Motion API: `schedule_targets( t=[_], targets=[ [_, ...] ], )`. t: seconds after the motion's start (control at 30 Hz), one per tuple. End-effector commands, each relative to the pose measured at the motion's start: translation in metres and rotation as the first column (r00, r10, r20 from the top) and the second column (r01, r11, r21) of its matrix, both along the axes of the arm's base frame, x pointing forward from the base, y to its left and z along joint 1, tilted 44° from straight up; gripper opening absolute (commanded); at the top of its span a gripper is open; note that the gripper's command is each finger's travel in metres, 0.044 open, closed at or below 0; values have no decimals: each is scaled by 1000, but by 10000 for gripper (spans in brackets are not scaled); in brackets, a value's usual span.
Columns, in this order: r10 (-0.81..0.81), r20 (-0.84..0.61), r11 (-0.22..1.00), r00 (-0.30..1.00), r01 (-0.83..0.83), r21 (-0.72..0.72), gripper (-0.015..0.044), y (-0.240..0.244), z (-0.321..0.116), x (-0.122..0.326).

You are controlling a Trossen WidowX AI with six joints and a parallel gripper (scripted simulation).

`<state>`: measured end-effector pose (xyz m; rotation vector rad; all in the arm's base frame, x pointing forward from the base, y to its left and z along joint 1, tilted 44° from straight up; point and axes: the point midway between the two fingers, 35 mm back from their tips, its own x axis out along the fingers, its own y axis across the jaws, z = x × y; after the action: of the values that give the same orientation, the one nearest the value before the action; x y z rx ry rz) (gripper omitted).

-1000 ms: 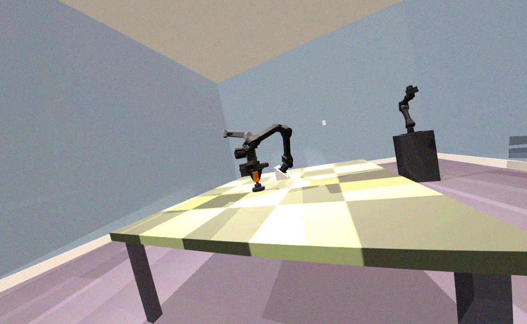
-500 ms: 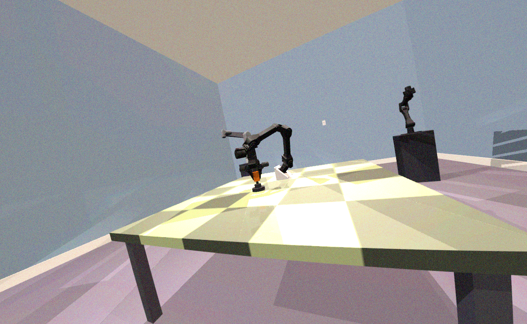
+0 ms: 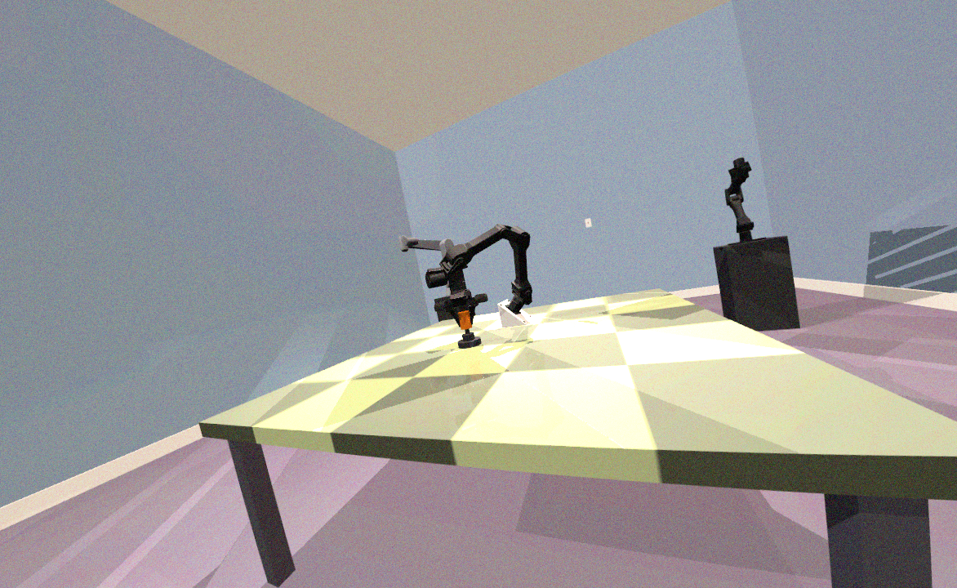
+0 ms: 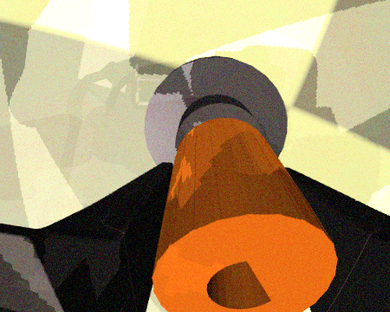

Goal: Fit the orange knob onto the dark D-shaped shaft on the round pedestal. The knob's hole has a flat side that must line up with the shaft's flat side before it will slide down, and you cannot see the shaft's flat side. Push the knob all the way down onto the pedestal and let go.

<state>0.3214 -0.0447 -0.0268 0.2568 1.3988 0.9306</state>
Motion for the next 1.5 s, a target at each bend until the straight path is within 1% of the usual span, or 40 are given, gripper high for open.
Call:
schedule_targets(
  t=[0.0, 0.77, 0.83, 1.03, 1.47],
  targets=[
    [2, 7, 1000, 1000, -2, 0, 0, 0, 1, -1],
    [2, 7, 1000, 1000, -2, 0, 0, -1, 1, 1],
    [21, 25, 1000, 999, -21, 2, 0, -2, 1, 1],
    [150, 151, 988, 977, -153, 9, 0, -3, 1, 4],
    [150, 151, 988, 977, -153, 9, 0, -1, -2, 1]
  ],
)
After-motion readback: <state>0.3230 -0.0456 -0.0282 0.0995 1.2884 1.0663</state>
